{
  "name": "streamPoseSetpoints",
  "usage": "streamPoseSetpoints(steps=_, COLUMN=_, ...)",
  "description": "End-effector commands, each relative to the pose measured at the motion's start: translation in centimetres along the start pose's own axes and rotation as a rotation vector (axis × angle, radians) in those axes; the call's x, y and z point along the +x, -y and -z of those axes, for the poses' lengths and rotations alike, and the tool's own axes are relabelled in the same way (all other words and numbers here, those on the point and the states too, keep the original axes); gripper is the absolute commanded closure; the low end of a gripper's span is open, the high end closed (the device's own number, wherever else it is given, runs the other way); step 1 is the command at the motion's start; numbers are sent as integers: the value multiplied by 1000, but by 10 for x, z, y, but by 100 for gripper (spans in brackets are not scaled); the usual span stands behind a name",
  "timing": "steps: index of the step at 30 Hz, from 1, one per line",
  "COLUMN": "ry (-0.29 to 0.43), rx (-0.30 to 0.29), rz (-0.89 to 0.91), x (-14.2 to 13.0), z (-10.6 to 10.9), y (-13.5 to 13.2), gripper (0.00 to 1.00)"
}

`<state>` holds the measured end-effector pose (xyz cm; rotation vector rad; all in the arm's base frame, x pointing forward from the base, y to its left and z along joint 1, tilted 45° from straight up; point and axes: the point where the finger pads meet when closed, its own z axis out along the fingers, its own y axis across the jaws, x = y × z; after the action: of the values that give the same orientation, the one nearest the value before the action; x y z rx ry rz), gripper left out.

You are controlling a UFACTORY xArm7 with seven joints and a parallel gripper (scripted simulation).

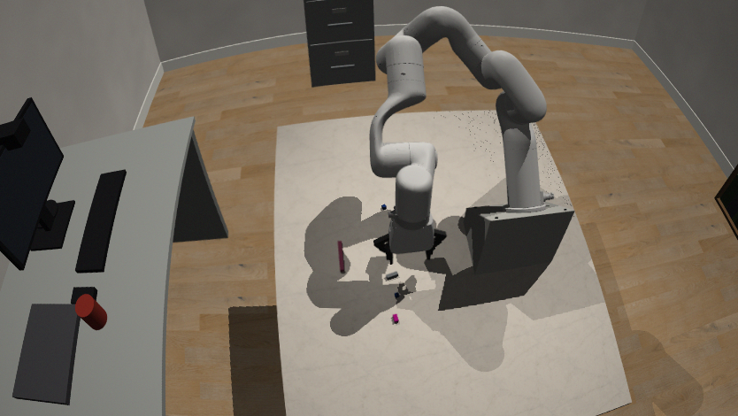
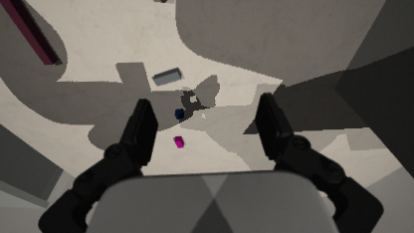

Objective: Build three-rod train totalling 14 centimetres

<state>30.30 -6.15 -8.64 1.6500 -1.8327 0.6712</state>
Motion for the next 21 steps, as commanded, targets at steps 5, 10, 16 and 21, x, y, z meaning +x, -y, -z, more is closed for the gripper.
streamPoseSetpoints(steps=5, ry=2, rx=3, rz=0, x=-1, z=1, y=1, gripper=0)
streamPoseSetpoints(steps=10, ry=2, rx=3, rz=3, x=-1, z=1, y=1, gripper=0)
streamPoseSetpoints(steps=16, ry=1, rx=4, rz=61, x=-2, z=1, y=3, gripper=0)
streamPoseSetpoints(steps=21, ry=-1, rx=5, rz=244, x=-7, z=1, y=7, gripper=0)
